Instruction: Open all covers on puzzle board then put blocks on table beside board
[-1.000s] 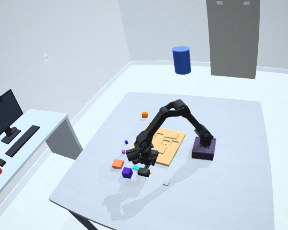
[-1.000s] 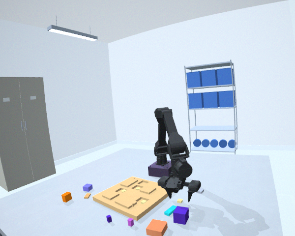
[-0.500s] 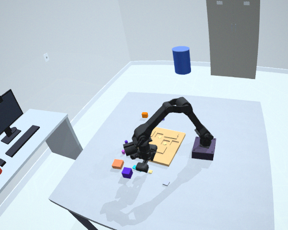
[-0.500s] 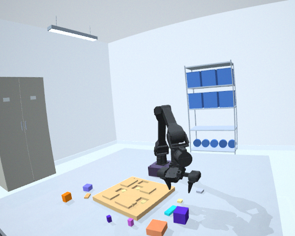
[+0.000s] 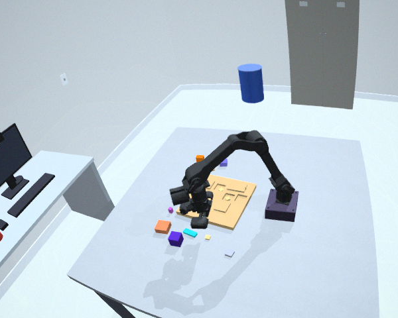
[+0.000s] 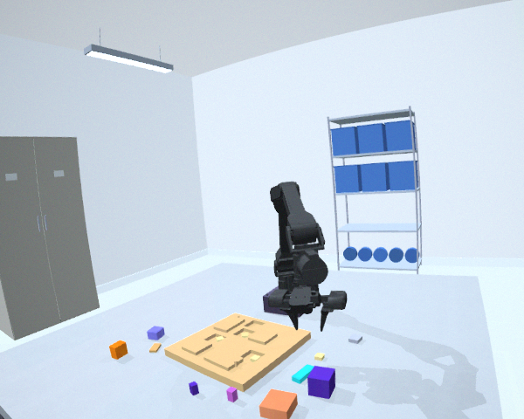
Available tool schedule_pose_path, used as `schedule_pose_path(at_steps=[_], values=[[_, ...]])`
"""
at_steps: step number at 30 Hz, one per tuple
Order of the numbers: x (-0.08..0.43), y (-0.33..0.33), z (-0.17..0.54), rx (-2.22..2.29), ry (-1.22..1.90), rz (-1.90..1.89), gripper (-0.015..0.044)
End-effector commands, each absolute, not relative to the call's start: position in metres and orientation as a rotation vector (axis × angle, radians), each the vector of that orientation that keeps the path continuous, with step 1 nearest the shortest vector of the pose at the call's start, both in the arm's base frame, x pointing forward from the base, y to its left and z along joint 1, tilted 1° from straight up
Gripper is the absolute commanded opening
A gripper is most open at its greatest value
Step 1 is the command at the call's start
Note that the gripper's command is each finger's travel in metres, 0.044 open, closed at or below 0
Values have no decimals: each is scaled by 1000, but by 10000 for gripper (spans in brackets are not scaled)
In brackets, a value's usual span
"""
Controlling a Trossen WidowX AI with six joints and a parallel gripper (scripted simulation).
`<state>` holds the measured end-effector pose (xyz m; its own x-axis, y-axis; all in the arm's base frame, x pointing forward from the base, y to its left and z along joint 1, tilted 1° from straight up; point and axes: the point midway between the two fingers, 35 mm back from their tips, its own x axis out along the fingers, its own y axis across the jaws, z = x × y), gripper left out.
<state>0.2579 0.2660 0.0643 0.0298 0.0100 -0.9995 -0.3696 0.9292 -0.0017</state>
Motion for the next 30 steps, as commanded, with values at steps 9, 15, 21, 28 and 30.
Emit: schedule_pose_path(at_steps=[9, 15, 21, 28, 30], values=[[282, 201, 69, -724, 1409, 708, 0], [288, 167, 69, -961, 1317, 931, 0], [290, 133, 69, -1198, 1195, 1154, 0], [287, 92, 67, -1482, 1004, 1422, 0], [286, 81, 66, -1562, 940, 1498, 0]])
